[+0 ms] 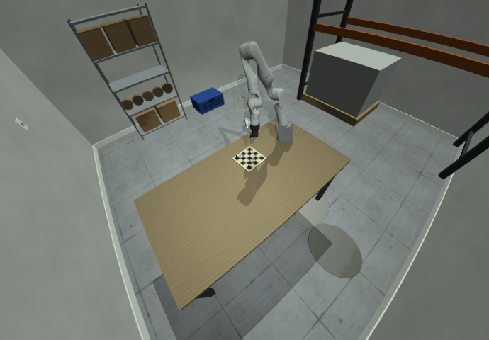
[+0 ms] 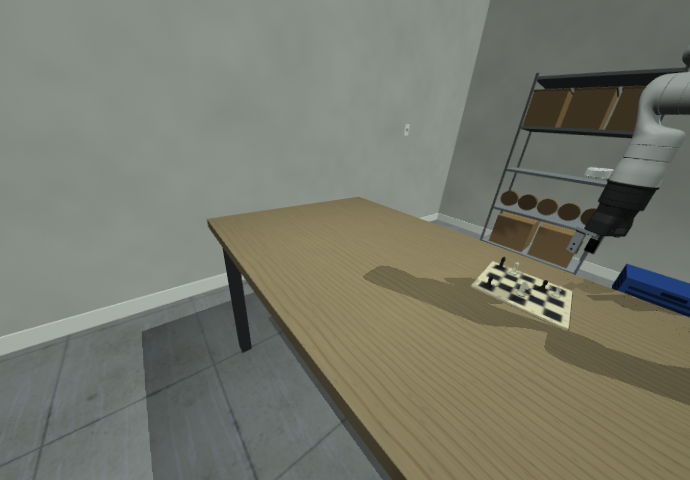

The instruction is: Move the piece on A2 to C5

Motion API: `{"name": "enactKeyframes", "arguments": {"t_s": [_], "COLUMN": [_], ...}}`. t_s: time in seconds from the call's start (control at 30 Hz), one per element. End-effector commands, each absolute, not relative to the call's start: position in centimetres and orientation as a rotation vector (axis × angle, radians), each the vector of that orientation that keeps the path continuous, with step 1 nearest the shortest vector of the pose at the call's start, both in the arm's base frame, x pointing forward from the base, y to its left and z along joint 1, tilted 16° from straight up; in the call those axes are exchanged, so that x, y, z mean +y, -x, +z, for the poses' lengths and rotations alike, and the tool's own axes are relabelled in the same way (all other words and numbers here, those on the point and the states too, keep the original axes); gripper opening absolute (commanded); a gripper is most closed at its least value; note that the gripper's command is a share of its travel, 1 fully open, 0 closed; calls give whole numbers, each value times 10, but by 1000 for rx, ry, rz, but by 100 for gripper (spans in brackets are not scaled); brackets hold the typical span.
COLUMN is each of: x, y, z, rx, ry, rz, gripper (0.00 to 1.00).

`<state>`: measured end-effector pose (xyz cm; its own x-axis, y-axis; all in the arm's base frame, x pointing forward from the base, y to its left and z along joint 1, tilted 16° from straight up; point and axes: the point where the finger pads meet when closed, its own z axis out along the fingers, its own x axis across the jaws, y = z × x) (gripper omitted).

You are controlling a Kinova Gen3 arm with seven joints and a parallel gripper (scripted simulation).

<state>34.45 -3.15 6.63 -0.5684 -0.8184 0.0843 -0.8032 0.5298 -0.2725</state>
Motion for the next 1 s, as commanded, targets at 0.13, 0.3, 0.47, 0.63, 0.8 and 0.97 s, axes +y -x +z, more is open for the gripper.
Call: {"name": "enactKeyframes", "arguments": {"t_s": [0.13, 0.3, 0.47, 0.63, 0.8, 0.97], "x": [-30, -30, -30, -30, -30, -30], "y": [-344, -344, -344, -344, -344, -345], "z": [67, 67, 67, 67, 67, 67], "rx": [2695, 2695, 2695, 2694, 2693, 2685], "ry": [1436, 1436, 1436, 1437, 1442, 1459], "rz": [-426, -426, -426, -426, -426, -427], "gripper": [100, 100, 100, 100, 100, 100]}}
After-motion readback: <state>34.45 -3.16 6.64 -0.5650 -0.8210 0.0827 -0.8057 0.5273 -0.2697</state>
